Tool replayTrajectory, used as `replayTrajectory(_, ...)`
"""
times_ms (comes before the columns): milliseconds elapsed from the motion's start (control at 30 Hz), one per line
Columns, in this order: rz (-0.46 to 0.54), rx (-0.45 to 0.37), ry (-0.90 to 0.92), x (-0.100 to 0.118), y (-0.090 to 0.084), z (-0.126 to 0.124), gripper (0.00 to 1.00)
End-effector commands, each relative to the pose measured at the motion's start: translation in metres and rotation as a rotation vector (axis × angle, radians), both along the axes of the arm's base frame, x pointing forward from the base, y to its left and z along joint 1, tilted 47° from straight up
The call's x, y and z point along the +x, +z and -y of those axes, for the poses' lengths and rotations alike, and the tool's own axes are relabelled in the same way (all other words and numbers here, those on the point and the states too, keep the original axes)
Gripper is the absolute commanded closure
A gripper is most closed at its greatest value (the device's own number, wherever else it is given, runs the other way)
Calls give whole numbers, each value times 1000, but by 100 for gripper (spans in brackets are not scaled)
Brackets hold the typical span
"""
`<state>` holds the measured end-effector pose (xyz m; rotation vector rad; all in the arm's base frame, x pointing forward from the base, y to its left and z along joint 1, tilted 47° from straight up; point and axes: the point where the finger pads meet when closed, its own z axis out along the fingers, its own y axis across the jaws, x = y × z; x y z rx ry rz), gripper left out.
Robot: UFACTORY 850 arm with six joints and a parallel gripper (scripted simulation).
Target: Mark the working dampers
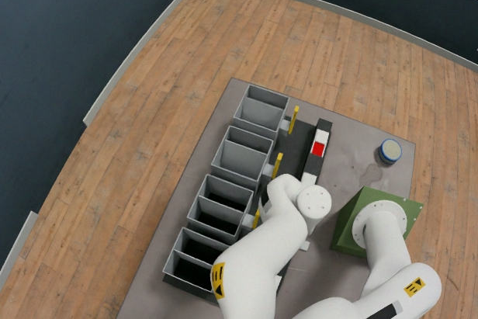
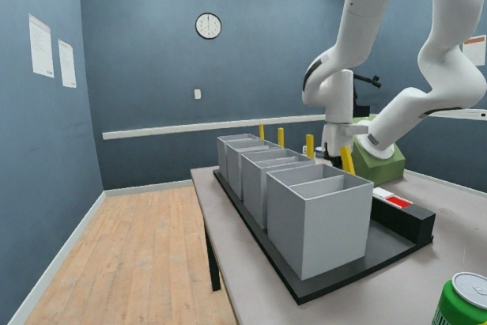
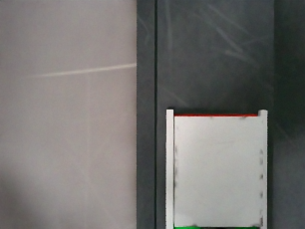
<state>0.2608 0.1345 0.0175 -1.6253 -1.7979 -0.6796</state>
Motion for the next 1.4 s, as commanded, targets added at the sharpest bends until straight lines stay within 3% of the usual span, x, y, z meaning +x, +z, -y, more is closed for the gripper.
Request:
replayTrajectory(0,1,0,-1,1,0,1,100)
replayTrajectory(633,1,0,-1,1,-3,5,100)
replayTrajectory(1367,1,0,-1,5,23,33,100)
